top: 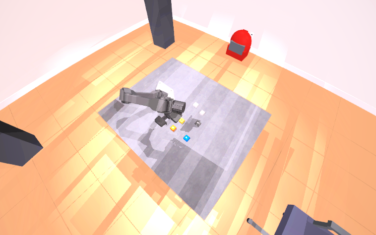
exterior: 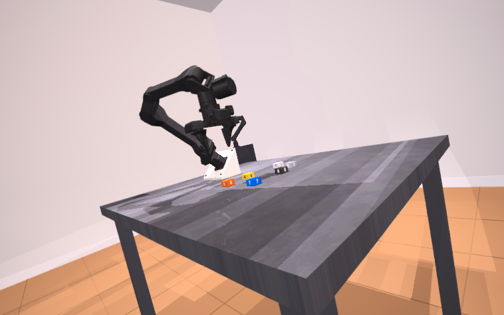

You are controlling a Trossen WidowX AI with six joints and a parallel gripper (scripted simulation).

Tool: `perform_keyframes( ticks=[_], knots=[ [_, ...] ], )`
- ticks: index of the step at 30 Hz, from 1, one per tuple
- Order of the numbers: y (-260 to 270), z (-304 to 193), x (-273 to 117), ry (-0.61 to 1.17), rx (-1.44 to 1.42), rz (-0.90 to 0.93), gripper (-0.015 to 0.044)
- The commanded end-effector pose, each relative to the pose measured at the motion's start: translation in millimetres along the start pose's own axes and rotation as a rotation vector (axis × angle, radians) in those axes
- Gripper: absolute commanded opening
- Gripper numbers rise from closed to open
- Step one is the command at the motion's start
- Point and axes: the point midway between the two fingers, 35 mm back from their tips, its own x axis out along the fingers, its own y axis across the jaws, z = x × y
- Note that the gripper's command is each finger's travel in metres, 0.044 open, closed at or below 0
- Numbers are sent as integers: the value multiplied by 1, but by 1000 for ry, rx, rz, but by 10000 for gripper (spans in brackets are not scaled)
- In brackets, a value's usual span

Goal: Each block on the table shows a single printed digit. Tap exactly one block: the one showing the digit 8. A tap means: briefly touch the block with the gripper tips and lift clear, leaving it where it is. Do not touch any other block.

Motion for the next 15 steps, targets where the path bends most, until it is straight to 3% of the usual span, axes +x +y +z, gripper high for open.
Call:
perform_keyframes(
  ticks=[1,4,15],
  knots=[
    [60,5,2,8,-18,5,400],
    [88,2,2,8,-17,1,400],
    [88,2,2,8,-17,1,400]
  ],
)
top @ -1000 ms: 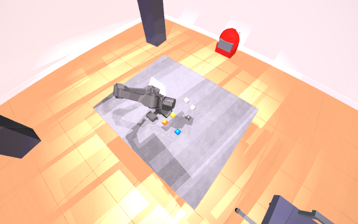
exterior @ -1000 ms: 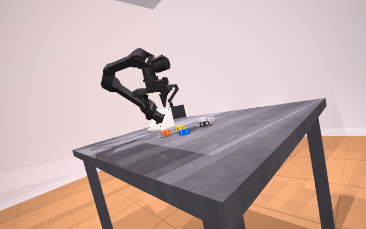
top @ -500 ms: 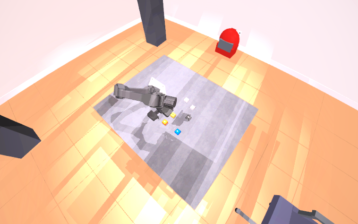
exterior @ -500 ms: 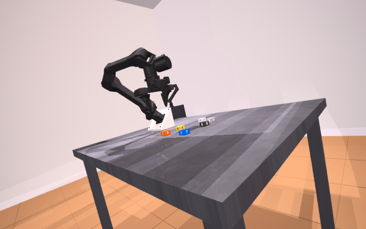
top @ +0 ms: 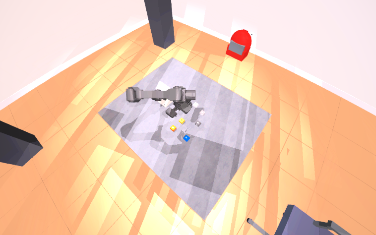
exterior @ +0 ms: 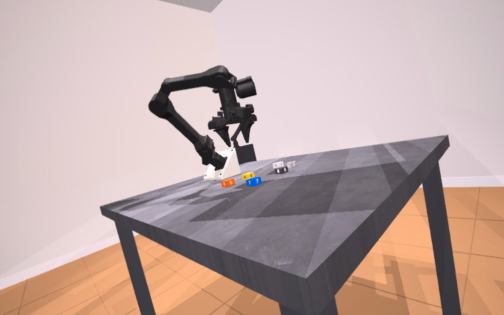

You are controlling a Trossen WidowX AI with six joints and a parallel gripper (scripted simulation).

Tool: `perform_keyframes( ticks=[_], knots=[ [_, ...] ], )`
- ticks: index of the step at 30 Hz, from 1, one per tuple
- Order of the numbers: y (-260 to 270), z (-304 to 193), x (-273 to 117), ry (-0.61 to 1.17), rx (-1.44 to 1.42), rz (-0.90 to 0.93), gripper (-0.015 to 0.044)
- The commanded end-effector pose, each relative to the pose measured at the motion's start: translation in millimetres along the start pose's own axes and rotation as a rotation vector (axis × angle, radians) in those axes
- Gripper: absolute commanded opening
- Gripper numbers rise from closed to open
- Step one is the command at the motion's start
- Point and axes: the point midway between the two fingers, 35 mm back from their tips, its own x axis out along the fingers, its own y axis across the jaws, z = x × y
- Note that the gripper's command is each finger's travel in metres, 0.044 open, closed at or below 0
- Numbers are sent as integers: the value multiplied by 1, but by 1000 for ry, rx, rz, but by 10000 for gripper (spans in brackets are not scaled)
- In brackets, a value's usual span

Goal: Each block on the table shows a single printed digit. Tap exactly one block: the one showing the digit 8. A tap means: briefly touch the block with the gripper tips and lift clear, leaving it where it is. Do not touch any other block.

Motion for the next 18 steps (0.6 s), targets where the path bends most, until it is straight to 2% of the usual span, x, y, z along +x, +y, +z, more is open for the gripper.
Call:
perform_keyframes(
  ticks=[1,13,18],
  knots=[
    [4,-1,2,6,-3,-2,400],
    [6,0,1,6,-3,-2,400],
    [67,14,-5,3,-4,10,400]
  ],
)
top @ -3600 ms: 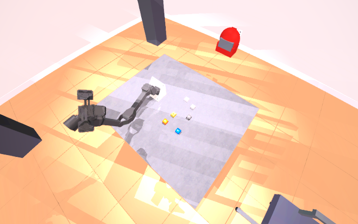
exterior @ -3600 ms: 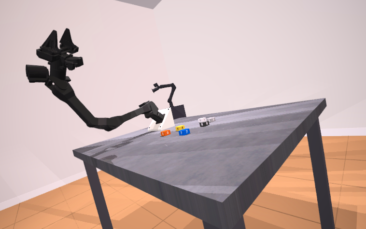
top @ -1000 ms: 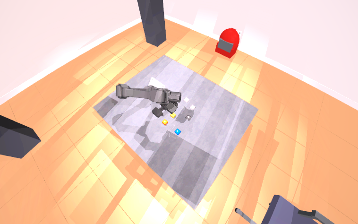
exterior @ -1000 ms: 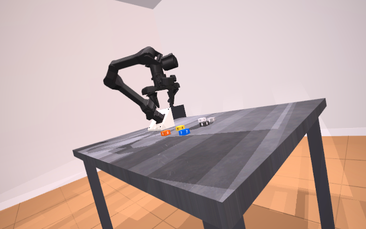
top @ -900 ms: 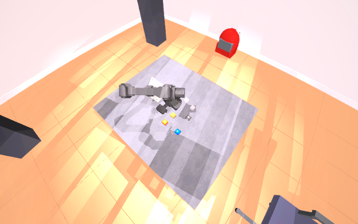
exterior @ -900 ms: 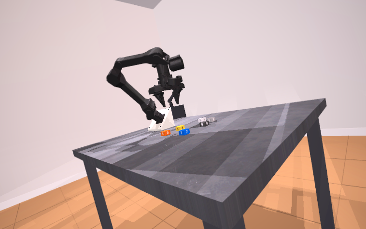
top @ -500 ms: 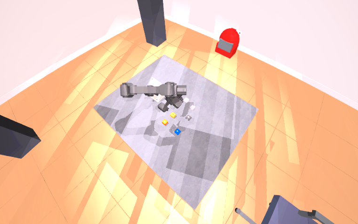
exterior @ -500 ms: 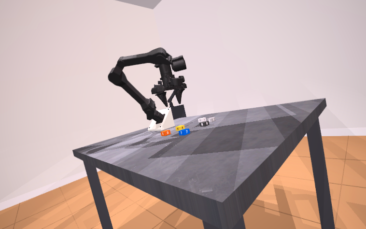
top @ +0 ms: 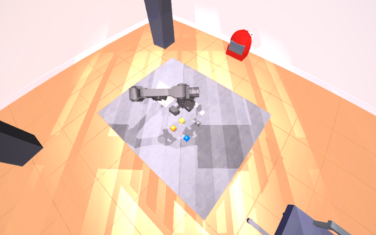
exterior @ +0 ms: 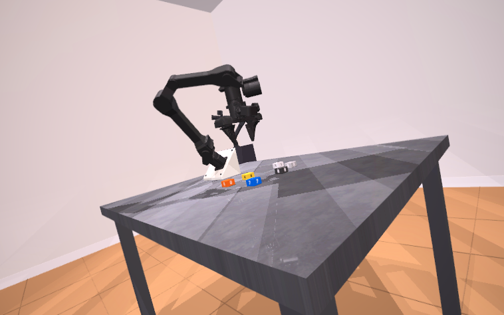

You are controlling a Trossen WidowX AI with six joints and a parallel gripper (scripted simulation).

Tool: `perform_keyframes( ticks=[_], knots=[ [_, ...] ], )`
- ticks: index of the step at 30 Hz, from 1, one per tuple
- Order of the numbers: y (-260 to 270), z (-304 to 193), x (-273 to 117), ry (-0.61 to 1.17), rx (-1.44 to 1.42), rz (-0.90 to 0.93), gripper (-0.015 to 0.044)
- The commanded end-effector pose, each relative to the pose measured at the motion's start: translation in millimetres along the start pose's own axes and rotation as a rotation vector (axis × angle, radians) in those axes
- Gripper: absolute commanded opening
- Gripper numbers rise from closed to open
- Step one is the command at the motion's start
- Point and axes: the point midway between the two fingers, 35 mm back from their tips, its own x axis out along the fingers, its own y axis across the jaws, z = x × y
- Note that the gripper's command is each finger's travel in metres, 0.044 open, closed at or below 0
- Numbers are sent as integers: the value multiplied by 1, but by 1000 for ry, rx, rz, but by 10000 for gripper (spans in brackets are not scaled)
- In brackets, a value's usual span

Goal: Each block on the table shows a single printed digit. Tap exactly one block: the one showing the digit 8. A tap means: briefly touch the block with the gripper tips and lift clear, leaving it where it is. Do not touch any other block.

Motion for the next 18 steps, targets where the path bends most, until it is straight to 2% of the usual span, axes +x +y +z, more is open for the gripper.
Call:
perform_keyframes(
  ticks=[1,8,18],
  knots=[
    [58,10,-4,-3,-7,9,400],
    [155,3,1,-3,-4,6,400],
    [158,2,1,-3,-4,6,400]
  ],
)
